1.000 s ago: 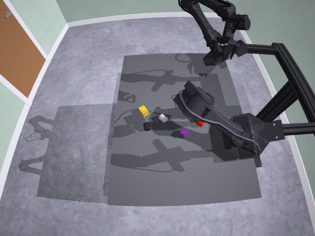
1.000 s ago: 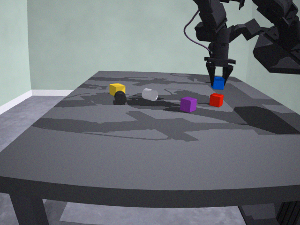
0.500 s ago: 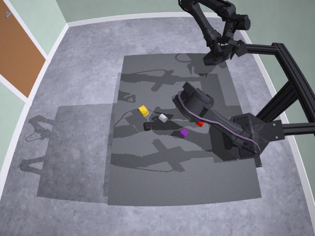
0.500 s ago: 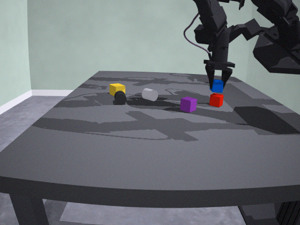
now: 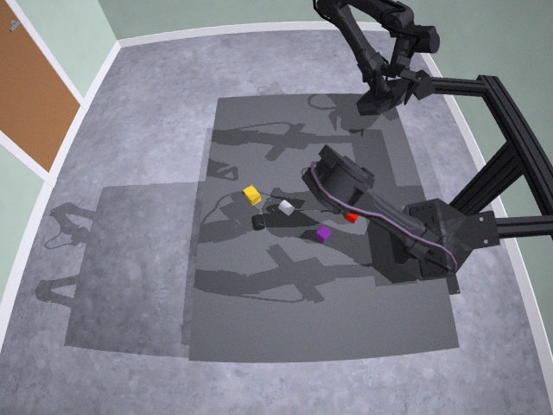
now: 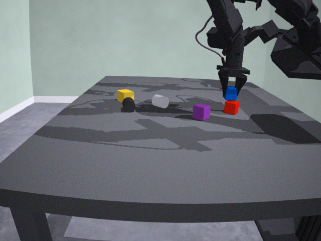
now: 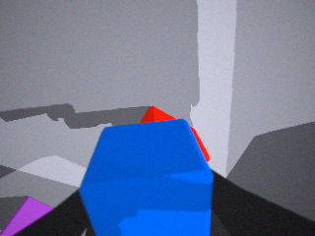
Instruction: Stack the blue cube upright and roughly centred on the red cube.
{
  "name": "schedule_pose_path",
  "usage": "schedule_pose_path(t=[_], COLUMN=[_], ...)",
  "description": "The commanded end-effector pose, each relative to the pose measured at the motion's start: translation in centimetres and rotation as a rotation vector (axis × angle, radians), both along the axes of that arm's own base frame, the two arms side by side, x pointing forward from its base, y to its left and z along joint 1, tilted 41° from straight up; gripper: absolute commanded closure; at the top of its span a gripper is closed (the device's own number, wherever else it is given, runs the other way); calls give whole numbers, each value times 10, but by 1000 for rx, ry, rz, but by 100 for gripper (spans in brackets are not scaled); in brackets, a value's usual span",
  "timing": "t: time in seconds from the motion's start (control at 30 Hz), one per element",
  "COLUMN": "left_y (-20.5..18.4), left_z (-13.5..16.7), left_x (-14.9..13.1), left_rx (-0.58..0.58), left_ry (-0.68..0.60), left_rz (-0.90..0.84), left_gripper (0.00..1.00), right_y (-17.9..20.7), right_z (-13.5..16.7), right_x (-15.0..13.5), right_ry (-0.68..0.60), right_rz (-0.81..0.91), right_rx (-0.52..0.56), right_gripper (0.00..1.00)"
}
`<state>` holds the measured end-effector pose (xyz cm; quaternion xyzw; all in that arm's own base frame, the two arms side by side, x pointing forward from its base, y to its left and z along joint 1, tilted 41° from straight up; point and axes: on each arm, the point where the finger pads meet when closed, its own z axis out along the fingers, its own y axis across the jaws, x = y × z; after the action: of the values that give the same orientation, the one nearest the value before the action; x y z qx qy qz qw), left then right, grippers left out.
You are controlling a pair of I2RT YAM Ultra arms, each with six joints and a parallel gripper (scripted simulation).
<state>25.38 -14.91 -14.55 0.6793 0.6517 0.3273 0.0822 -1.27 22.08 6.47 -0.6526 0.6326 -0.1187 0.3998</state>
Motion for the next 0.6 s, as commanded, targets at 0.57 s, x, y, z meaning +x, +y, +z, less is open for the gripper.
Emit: schedule_pose_path(t=[0.57], left_y=[13], left_z=[-4], left_x=[-5], left_rx=[56], left_ry=[15], left_rz=[-9], left_gripper=[65], right_y=[-1], right_z=[3], right_x=[4], right_ry=[1], right_rz=[-3], right_rx=[15], right_gripper=[0])
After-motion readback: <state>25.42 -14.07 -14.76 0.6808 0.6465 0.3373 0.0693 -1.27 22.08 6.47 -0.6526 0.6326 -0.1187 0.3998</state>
